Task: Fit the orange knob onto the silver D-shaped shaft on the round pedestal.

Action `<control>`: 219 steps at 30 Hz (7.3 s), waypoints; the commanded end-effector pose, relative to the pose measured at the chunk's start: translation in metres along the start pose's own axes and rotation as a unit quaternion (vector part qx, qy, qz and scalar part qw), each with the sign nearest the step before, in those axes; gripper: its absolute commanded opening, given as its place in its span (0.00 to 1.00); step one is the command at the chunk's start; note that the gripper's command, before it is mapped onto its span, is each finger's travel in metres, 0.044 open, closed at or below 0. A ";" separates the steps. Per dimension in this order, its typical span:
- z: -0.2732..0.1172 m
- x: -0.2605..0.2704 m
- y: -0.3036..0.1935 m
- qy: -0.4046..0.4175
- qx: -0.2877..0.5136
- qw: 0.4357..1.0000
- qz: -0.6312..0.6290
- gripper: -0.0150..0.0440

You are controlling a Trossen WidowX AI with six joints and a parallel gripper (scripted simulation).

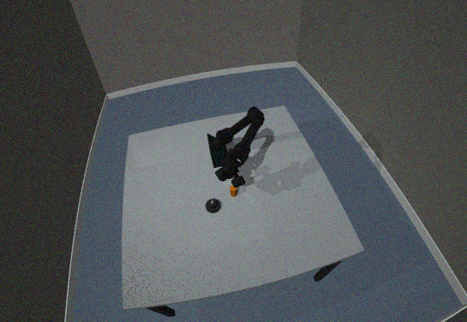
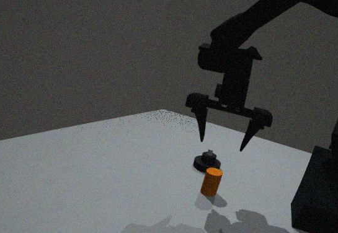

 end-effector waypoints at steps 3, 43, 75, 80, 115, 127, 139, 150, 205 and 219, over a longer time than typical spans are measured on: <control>0.000 0.001 -0.001 -0.001 0.000 0.995 -0.104 1.00; 0.084 -0.001 0.001 -0.003 0.000 0.994 -0.105 1.00; 0.117 -0.002 -0.001 0.000 0.002 0.995 -0.104 0.56; 0.117 -0.002 -0.001 0.000 0.002 0.995 -0.104 0.50; -0.027 0.011 -0.012 0.041 -0.002 0.994 -0.102 0.25; -0.049 -0.011 -0.022 0.168 -0.007 0.981 -0.098 0.25; -0.070 -0.032 -0.033 0.293 -0.012 0.951 -0.093 0.25; -0.086 -0.049 -0.043 0.401 -0.018 0.912 -0.087 0.25; -0.092 -0.067 -0.044 0.489 -0.023 0.868 -0.083 0.25; -0.084 -0.063 -0.046 0.479 -0.021 0.874 -0.084 0.25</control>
Point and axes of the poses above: the point midway between the two fingers, 35 mm back from their tips, its own z axis out along the fingers, its own x axis across the jaws, y = z × x, the point moved 4 cm from there along -z, back along the fingers, and after that the axes turned 8 degrees about -z, right-handed, at the moved point
